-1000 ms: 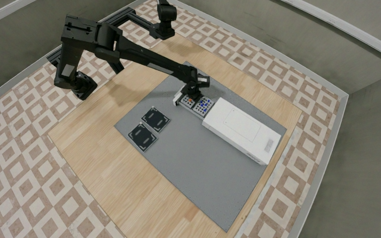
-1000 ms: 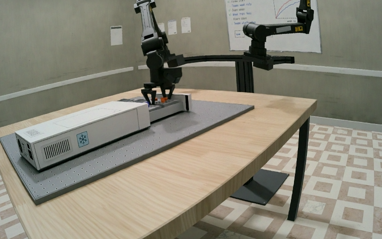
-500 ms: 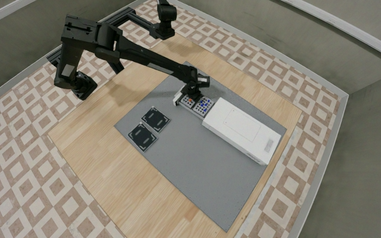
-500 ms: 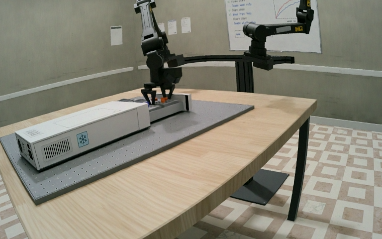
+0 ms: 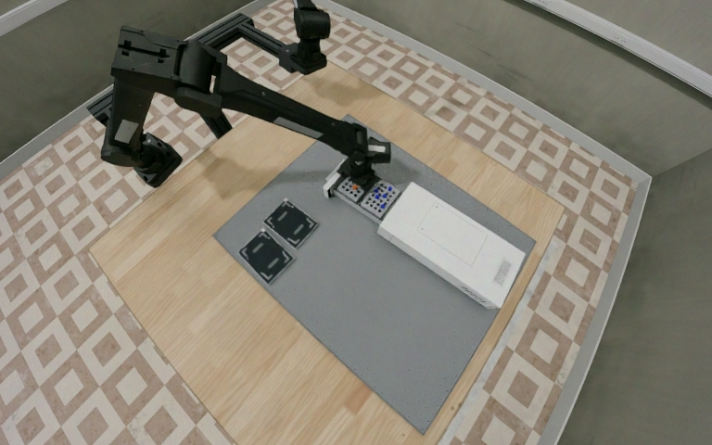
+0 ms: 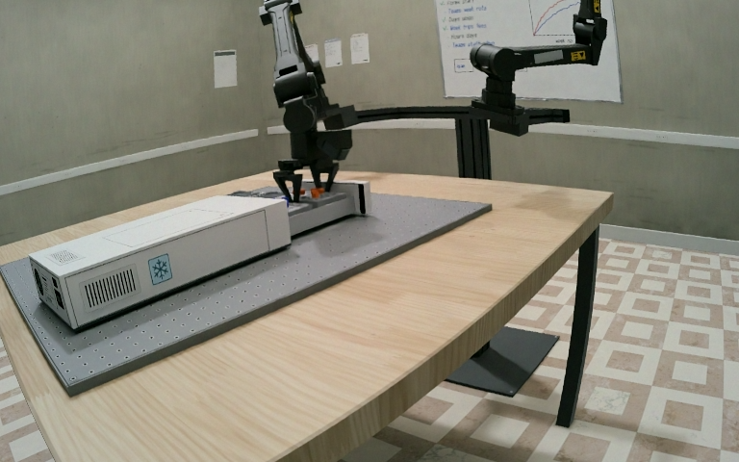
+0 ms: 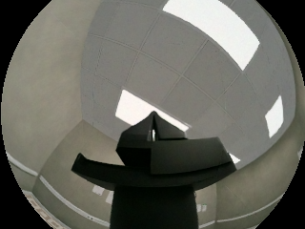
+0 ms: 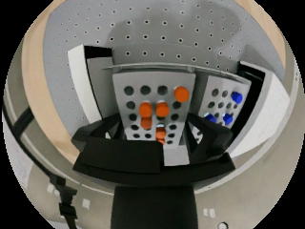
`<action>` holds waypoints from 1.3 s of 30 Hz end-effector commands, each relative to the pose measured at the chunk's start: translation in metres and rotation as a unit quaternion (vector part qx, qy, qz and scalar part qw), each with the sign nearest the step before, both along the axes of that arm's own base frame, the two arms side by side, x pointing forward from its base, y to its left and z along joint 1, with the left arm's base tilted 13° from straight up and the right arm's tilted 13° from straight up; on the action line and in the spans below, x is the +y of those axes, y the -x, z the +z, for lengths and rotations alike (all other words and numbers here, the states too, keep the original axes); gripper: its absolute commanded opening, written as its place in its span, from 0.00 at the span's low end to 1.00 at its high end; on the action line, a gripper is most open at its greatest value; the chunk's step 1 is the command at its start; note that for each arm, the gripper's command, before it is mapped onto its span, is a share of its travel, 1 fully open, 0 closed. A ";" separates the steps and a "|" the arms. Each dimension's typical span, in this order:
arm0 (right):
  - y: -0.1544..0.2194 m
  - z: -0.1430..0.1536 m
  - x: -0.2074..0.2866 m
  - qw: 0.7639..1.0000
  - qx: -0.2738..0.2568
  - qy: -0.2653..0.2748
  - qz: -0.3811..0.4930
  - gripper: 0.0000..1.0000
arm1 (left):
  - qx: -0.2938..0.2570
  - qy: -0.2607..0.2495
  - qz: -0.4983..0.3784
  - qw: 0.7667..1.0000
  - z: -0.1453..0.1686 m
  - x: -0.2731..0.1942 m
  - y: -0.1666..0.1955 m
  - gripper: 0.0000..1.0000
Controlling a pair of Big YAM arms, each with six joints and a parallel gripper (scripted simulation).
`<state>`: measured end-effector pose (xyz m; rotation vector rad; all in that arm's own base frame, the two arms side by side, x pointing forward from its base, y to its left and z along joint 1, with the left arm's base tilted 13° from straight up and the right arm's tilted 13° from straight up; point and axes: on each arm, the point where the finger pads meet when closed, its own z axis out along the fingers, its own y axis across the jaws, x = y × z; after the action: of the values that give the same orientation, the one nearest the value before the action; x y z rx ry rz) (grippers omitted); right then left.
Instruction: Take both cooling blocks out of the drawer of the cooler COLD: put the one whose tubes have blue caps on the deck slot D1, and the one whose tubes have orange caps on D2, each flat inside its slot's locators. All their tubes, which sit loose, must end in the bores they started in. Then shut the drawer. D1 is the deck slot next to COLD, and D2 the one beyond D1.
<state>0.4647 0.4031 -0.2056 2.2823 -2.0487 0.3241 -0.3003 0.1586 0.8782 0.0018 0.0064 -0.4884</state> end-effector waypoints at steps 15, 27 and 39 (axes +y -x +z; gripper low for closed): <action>-0.004 0.063 0.034 1.000 -0.019 -0.019 0.004 0.00 | 0.015 -0.009 -0.001 1.000 0.008 -0.010 -0.021 0.00; -0.006 0.090 0.044 1.000 -0.015 -0.017 0.000 0.00 | 0.015 -0.009 -0.001 1.000 0.008 -0.010 -0.021 0.00; -0.002 0.117 0.048 1.000 0.006 -0.005 -0.003 0.00 | 0.015 -0.009 -0.001 1.000 0.008 -0.010 -0.021 0.00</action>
<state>0.4522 0.4022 -0.1798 2.2190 -2.0020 0.2918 -0.3003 0.1586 0.8782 0.0018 0.0064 -0.4884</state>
